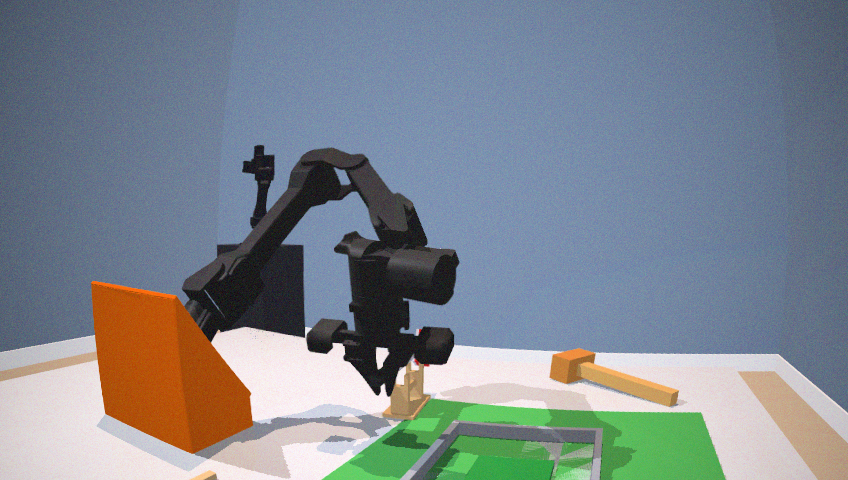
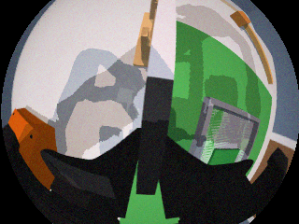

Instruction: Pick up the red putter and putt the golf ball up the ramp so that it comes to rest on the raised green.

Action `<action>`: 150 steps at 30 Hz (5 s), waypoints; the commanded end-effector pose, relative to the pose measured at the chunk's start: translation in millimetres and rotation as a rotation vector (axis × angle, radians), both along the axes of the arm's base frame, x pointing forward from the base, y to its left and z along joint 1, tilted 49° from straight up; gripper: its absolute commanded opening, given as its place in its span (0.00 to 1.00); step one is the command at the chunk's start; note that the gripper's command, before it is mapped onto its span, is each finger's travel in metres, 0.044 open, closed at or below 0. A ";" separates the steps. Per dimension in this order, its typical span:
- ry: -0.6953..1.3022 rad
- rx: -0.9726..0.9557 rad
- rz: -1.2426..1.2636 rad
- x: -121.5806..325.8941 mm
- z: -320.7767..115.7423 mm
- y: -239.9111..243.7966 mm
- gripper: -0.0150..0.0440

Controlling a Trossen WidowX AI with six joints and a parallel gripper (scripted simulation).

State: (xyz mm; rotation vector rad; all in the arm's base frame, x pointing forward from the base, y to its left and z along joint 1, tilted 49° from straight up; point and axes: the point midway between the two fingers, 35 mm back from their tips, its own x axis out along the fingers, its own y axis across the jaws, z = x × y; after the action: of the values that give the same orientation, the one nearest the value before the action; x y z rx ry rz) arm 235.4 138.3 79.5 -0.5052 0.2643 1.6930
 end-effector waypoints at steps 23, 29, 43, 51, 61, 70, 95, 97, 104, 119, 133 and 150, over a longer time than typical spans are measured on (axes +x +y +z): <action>0.185 -0.067 -0.138 29.2 10.5 -73.0 0.25; 0.310 -0.117 -0.235 43.9 -10.9 -99.1 0.25; 0.607 -0.221 -0.469 61.0 -67.4 -164.3 0.25; 0.775 -0.264 -0.595 61.6 -100.0 -200.5 0.25; 0.985 -0.306 -0.752 54.4 -145.2 -245.2 0.25; 1.176 -0.336 -0.892 38.8 -188.5 -281.8 0.25; 1.315 -0.352 -0.988 19.8 -247.6 -275.0 0.25; 1.315 -0.352 -0.988 19.8 -248.2 -274.4 0.25; 1.315 -0.352 -0.988 19.5 -254.6 -267.6 0.25; 1.315 -0.351 -0.987 17.9 -267.9 -252.6 0.25; 1.308 -0.360 -0.983 19.5 -269.7 -258.0 0.25; 1.320 -0.354 -0.988 19.7 -287.5 -270.7 0.25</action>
State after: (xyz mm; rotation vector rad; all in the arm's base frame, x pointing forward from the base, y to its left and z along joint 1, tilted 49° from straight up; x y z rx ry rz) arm 255.1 -132.4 -208.4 0.5420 1.4961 0.7474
